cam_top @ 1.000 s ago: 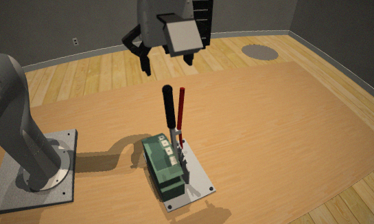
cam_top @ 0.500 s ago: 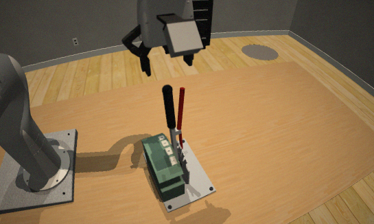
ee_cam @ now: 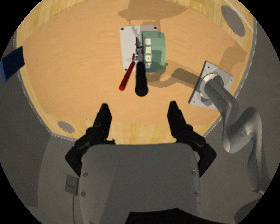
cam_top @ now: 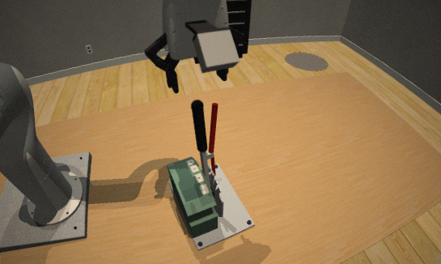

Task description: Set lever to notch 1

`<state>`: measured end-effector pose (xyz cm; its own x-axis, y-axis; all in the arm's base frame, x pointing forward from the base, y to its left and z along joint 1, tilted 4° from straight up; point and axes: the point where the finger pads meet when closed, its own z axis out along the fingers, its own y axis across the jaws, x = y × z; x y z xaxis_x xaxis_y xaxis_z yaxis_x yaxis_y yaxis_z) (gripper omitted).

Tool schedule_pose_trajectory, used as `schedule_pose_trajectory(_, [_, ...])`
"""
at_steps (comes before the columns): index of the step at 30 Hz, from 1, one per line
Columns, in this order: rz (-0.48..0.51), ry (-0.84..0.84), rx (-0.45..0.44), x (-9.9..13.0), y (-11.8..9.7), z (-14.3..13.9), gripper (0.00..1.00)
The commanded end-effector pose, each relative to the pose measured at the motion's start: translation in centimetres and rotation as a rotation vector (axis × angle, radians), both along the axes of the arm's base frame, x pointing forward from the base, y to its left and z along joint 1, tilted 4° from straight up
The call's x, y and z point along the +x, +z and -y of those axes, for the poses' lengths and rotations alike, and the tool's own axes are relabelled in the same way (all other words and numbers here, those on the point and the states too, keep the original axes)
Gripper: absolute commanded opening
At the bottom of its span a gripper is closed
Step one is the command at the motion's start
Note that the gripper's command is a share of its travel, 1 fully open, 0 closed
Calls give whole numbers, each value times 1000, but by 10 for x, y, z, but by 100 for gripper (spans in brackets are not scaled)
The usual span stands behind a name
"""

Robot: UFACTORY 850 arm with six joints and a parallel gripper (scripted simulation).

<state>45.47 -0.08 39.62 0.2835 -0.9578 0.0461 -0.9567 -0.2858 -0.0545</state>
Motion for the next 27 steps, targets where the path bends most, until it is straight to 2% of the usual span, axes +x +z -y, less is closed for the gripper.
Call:
schedule_pose_trajectory(1, [2, 0, 0, 1, -3, 0, 100])
schedule_pose_trajectory(27, [2, 0, 0, 3, -19, 1, 100])
